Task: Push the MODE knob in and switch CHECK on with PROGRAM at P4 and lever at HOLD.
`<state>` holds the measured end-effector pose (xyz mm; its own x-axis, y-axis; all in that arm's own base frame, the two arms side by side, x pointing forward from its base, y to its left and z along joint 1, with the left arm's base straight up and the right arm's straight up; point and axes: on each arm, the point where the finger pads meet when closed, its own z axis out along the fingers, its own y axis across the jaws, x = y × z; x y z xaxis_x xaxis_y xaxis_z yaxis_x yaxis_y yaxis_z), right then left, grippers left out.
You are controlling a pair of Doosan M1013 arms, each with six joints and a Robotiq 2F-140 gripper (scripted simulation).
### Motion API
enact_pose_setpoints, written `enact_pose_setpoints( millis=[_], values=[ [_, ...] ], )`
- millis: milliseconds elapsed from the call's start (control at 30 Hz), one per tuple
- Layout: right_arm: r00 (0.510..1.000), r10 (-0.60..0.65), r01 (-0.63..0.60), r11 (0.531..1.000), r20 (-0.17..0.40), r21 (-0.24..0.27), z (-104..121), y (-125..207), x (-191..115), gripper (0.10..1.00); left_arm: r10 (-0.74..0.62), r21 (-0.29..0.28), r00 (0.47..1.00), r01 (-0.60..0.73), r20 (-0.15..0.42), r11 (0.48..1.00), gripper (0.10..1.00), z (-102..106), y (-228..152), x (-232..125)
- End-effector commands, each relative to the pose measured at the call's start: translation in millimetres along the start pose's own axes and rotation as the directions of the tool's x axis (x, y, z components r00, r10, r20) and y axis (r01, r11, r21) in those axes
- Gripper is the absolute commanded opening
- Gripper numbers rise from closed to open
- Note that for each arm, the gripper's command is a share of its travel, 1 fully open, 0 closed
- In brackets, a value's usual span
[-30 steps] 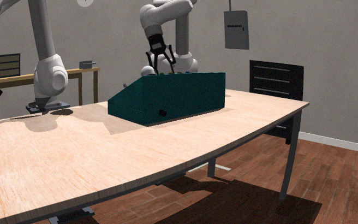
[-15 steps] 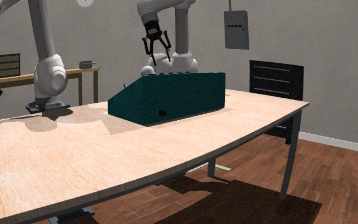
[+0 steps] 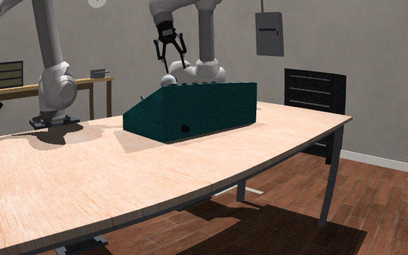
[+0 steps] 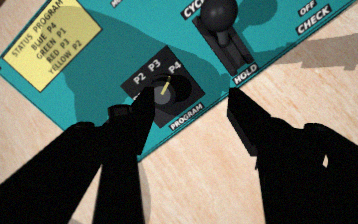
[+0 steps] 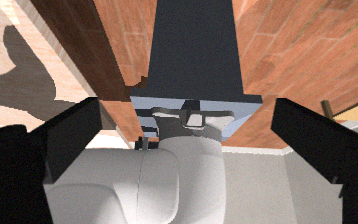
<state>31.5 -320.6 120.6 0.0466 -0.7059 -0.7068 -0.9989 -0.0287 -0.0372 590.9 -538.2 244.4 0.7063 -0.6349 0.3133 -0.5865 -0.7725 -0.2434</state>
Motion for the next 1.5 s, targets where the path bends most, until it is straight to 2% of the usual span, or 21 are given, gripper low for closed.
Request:
enact_pose_setpoints(
  millis=[0,33,67,367,400,833,867,1467],
  values=[
    [1.0,0.0,0.0,1.0,-0.001,0.0,-0.5,-0.1,0.0,1.0,-0.239,0.012,0.971,0.239,-0.003,0.971,0.497,0.3,49.6,31.7],
    [1.0,0.0,0.0,1.0,-0.001,0.0,-0.5,-0.1,0.0,1.0,-0.239,0.012,0.971,0.239,-0.003,0.971,0.497,0.3,49.6,31.7],
    [1.0,0.0,0.0,1.0,-0.001,0.0,-0.5,-0.1,0.0,1.0,-0.353,0.011,0.936,0.353,-0.005,0.936,0.497,0.6,79.5,47.3],
    [1.0,0.0,0.0,1.0,-0.001,0.0,-0.5,-0.1,0.0,1.0,-0.636,0.011,0.771,0.636,-0.011,0.771,0.497,1.6,171.2,83.5],
    [1.0,0.0,0.0,1.0,-0.001,0.0,-0.5,-0.1,0.0,1.0,-0.636,0.011,0.771,0.636,-0.011,0.771,0.497,2.0,181.2,88.4],
    [1.0,0.0,0.0,1.0,-0.001,0.0,-0.5,-0.1,0.0,1.0,-0.636,0.011,0.771,0.636,-0.011,0.771,0.497,2.0,181.2,88.4],
    [1.0,0.0,0.0,1.0,-0.001,0.0,-0.5,-0.1,0.0,1.0,-0.636,0.011,0.771,0.637,-0.011,0.771,0.099,2.0,181.3,88.5],
    [1.0,0.0,0.0,1.0,-0.001,0.0,-0.5,-0.1,0.0,1.0,-0.637,0.011,0.771,0.637,-0.011,0.771,0.099,2.1,181.3,88.4]
  ],
)
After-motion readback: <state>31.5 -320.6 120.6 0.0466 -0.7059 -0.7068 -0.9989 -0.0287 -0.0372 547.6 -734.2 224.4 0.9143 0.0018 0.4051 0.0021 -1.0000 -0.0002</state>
